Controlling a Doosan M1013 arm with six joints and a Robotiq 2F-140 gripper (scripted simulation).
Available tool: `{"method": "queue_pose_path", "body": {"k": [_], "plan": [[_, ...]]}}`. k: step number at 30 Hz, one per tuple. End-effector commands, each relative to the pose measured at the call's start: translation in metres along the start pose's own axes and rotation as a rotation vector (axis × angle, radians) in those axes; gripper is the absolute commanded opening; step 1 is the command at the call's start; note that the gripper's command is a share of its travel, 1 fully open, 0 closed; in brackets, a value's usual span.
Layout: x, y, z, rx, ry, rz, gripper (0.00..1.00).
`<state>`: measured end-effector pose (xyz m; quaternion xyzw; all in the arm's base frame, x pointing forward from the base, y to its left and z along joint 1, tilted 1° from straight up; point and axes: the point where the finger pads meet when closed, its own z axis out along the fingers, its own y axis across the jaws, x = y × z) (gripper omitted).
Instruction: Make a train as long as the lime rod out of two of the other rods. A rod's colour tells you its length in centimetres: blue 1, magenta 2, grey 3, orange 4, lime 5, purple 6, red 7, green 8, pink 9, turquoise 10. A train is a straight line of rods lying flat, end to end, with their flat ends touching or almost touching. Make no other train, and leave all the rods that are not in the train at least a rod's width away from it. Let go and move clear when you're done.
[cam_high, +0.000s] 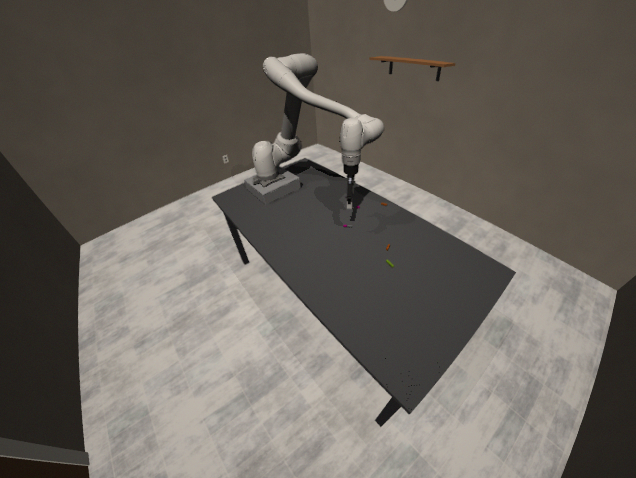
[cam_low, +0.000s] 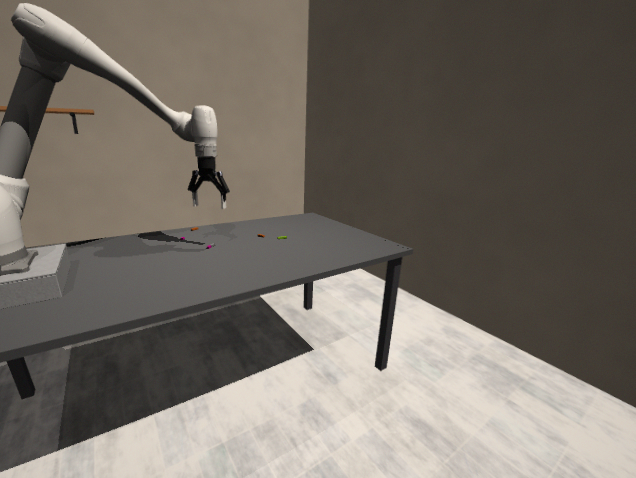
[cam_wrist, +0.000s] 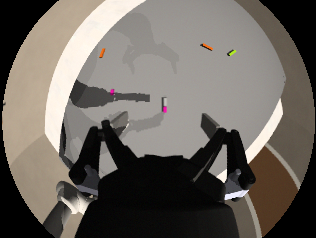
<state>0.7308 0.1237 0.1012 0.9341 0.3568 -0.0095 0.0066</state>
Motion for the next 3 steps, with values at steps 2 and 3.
{"method": "queue_pose_path", "body": {"k": [2, 3], "plan": [[0.0, 0.0, -0.0002, 0.0, 0.0, 0.0, 1.0], [0.0, 0.0, -0.0002, 0.0, 0.0, 0.0, 1.0]]}}
